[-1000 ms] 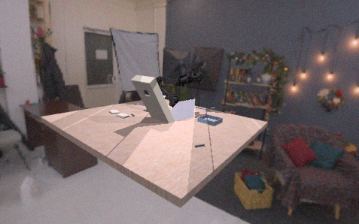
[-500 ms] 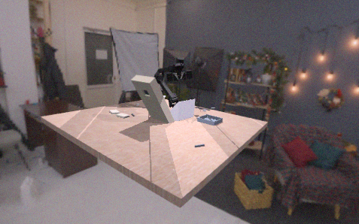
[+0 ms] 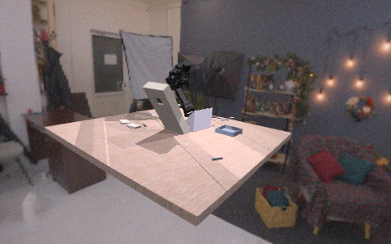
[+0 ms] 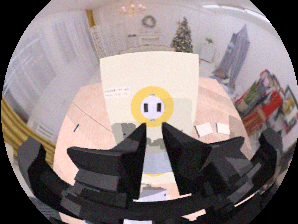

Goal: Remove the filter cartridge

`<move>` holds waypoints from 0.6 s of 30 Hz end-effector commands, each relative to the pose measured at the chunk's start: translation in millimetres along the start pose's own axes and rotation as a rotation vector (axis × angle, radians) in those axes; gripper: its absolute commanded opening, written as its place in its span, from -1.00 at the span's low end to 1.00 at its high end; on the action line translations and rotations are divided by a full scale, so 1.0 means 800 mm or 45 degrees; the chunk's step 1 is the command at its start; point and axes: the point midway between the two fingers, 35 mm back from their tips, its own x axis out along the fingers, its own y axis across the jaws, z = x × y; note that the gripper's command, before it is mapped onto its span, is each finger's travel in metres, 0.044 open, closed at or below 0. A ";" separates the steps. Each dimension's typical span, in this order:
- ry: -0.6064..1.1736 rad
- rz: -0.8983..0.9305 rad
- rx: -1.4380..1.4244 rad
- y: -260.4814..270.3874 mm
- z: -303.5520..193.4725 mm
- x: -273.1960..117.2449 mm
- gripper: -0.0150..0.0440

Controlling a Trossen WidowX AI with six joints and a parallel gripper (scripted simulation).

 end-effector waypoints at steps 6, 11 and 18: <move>0.004 -0.015 0.002 0.000 0.001 0.010 -0.19; 0.006 -0.013 0.003 0.001 0.001 0.020 -0.19; 0.007 -0.012 0.003 0.001 0.001 0.034 -0.19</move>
